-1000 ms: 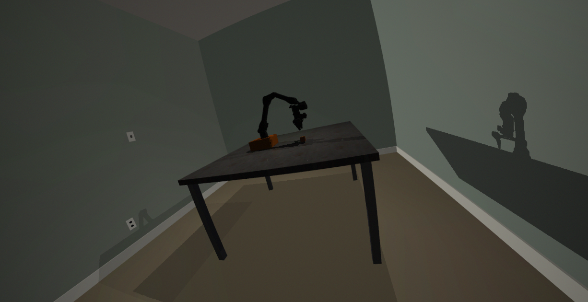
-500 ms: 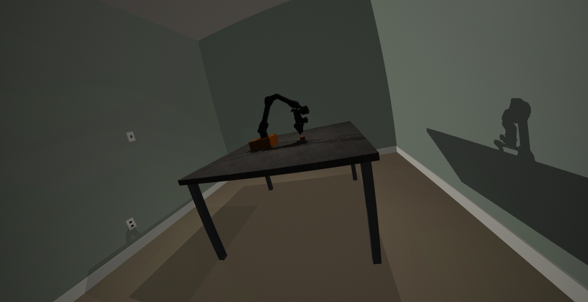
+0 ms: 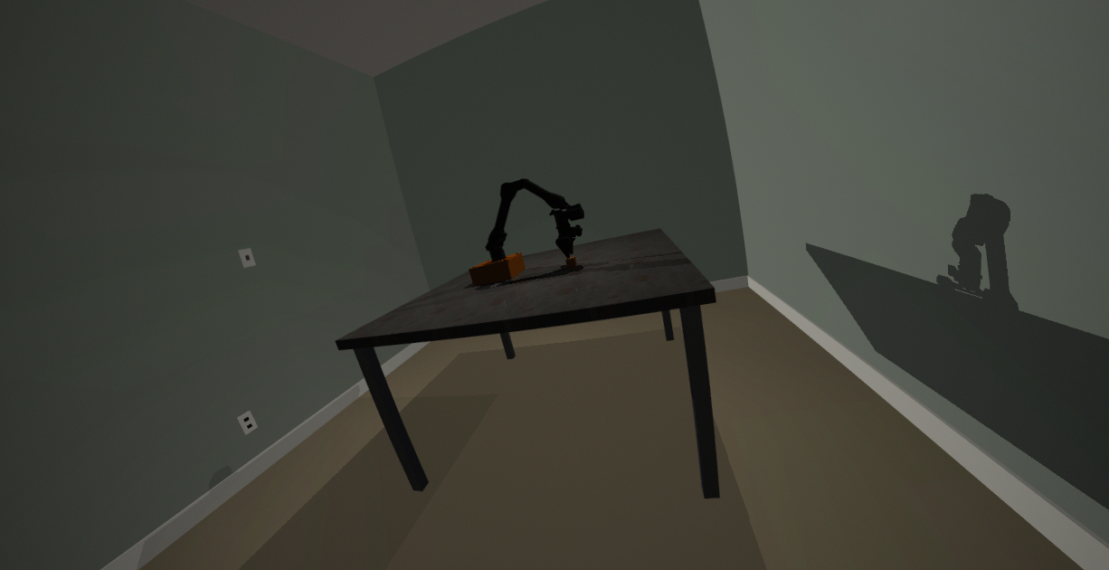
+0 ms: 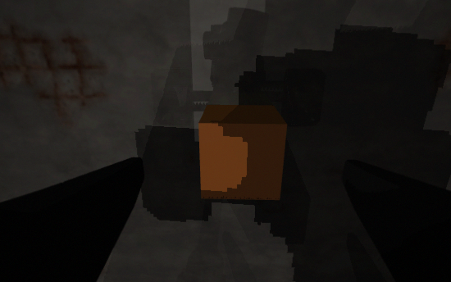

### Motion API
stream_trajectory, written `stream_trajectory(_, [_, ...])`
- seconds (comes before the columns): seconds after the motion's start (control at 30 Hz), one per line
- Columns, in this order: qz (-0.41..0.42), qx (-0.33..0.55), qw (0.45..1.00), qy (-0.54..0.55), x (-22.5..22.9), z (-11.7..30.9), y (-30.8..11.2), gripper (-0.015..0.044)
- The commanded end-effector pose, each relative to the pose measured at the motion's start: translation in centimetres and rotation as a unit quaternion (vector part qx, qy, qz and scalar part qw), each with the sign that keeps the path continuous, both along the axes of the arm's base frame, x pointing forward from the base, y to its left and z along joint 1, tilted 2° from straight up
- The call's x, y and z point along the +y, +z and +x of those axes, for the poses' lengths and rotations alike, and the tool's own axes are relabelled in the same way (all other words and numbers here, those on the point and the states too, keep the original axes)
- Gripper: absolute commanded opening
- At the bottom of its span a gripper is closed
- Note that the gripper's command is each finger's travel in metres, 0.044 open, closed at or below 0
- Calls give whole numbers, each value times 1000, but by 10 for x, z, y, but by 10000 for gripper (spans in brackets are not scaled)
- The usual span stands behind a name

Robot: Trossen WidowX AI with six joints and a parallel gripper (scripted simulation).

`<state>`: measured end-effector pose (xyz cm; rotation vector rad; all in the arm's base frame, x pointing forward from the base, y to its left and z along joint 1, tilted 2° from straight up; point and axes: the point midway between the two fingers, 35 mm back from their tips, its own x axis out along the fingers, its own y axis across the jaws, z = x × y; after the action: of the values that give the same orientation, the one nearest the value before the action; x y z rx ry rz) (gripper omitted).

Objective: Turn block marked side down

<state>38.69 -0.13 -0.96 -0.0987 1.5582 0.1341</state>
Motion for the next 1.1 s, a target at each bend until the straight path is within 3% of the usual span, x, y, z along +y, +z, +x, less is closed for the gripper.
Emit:
stream_trajectory(0.0, [-2,5,1000,-3,-1,-2,-11,440])
stream_trajectory(0.37, [-2,5,1000,-3,0,-3,-26,440])
stream_trajectory(0.73, [-2,5,1000,-3,0,-3,-26,151])
stream_trajectory(1.07, [-2,5,1000,-3,0,-3,-26,85])
